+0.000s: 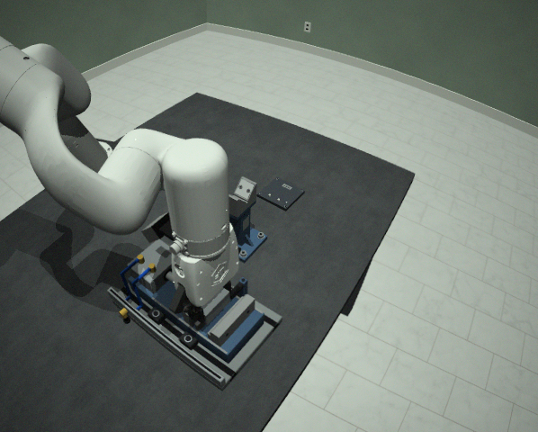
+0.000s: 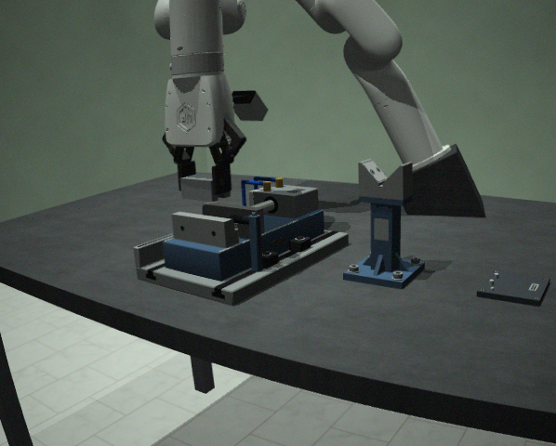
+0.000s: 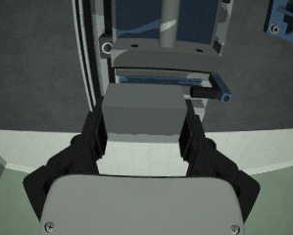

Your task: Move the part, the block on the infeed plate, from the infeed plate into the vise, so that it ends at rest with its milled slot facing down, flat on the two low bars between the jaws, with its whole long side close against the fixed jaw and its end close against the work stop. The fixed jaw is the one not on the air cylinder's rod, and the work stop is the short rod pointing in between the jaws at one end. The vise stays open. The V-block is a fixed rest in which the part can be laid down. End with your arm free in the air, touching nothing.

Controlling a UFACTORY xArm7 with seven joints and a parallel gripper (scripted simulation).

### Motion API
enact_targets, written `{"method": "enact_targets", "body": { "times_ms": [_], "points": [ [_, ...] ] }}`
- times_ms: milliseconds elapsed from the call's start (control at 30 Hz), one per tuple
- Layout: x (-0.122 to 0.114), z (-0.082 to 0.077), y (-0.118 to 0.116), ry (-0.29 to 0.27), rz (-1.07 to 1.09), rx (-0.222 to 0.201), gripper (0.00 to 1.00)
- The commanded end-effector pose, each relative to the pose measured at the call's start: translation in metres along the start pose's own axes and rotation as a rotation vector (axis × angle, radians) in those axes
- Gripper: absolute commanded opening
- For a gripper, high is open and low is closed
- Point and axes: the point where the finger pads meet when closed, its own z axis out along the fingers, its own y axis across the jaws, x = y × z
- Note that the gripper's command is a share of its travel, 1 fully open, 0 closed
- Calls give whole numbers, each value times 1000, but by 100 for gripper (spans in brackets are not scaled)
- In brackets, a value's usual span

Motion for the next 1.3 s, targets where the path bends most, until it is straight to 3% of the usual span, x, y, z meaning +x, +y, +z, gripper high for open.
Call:
{"method": "enact_targets", "body": {
  "times_ms": [0, 1267],
  "points": [
    [-2, 1, 0, -5, -1, 0, 0],
    [-2, 10, 0, -5, -1, 0, 0]
  ]
}}
